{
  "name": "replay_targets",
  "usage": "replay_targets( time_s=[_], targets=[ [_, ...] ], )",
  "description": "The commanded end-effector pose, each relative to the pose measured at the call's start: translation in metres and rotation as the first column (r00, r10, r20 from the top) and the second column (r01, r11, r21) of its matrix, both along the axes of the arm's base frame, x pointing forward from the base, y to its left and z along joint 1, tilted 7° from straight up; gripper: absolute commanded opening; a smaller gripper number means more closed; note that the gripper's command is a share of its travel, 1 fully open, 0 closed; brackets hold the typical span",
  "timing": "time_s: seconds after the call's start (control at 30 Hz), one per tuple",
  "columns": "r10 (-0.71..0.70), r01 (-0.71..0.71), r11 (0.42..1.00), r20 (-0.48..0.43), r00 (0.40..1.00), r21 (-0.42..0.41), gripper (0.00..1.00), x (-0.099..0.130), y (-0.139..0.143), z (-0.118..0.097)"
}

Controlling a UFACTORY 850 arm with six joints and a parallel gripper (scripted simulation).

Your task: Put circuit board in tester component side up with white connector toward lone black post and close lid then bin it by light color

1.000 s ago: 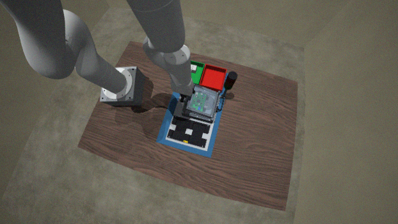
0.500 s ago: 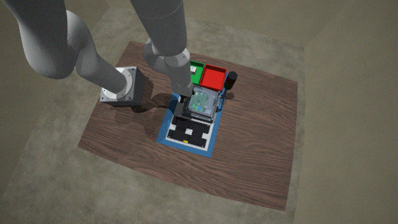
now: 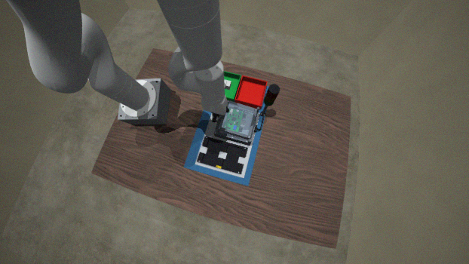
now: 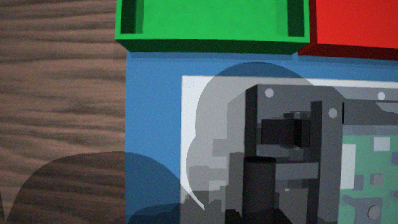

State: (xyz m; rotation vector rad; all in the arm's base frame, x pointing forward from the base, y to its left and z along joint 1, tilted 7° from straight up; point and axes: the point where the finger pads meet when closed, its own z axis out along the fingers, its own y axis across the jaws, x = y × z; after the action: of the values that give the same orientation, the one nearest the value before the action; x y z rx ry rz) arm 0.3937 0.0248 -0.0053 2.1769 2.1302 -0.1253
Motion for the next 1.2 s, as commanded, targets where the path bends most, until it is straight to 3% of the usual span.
replay_targets(
  time_s=[0.0,1.17],
  targets=[
    [0.002,-0.002,1.000,0.025,1.000,0.000,0.00,0.000,-0.001,-0.004],
    [0.002,-0.002,1.000,0.025,1.000,0.001,0.00,0.000,-0.002,-0.017]
  ],
)
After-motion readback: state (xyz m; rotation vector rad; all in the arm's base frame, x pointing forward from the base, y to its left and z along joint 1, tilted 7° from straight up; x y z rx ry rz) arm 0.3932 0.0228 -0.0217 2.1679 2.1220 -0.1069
